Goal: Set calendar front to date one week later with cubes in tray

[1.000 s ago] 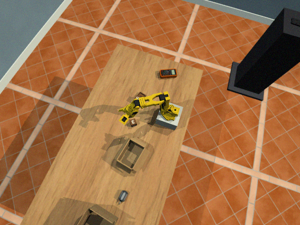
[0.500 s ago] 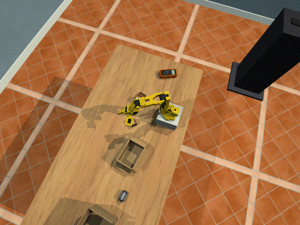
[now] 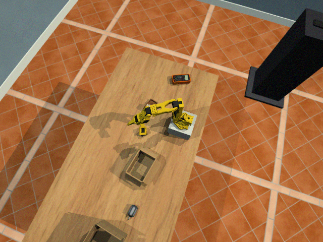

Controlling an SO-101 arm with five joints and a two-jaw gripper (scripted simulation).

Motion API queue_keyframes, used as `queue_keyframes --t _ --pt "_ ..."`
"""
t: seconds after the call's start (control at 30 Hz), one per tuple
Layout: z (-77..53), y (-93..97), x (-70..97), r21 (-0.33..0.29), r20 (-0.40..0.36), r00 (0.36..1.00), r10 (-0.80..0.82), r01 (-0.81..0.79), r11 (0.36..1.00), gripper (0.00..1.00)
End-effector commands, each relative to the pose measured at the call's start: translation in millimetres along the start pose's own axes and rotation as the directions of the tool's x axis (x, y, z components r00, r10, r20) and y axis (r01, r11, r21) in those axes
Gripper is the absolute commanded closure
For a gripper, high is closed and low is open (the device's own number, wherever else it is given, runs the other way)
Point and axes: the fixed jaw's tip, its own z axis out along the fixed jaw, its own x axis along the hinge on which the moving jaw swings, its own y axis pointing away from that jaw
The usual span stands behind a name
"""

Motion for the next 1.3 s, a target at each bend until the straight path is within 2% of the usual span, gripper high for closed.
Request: queue_keyframes --t 0.0,0.47,0.6,0.73,0.9,0.97,1.13,1.27 --pt "-0.7 0.6 2.6 0.012 -0.004 0.999 -0.041 0.041 0.999 0.65" --pt "0.0 1.3 3.1 0.011 -0.005 0.997 -0.071 0.071 0.997 0.65" --pt "4.7 5.5 2.9 -0.016 -0.001 0.998 -0.071 0.071 0.997 0.65" --pt "17.2 17.7 2.2 -0.092 0.008 0.998 -0.070 0.071 0.993 0.65" --pt "38.3 43.5 0.7 -0.233 0.027 0.997 -0.067 0.071 0.970 0.65" --pt "38.3 43.5 0.7 -0.233 0.027 0.997 -0.067 0.071 0.970 0.65" --pt "55.5 72.0 -0.9 -0.370 0.045 0.997 -0.061 0.074 0.926 0.65" --pt "62.8 87.9 -1.8 -0.439 0.054 0.997 -0.057 0.075 0.895 0.65"
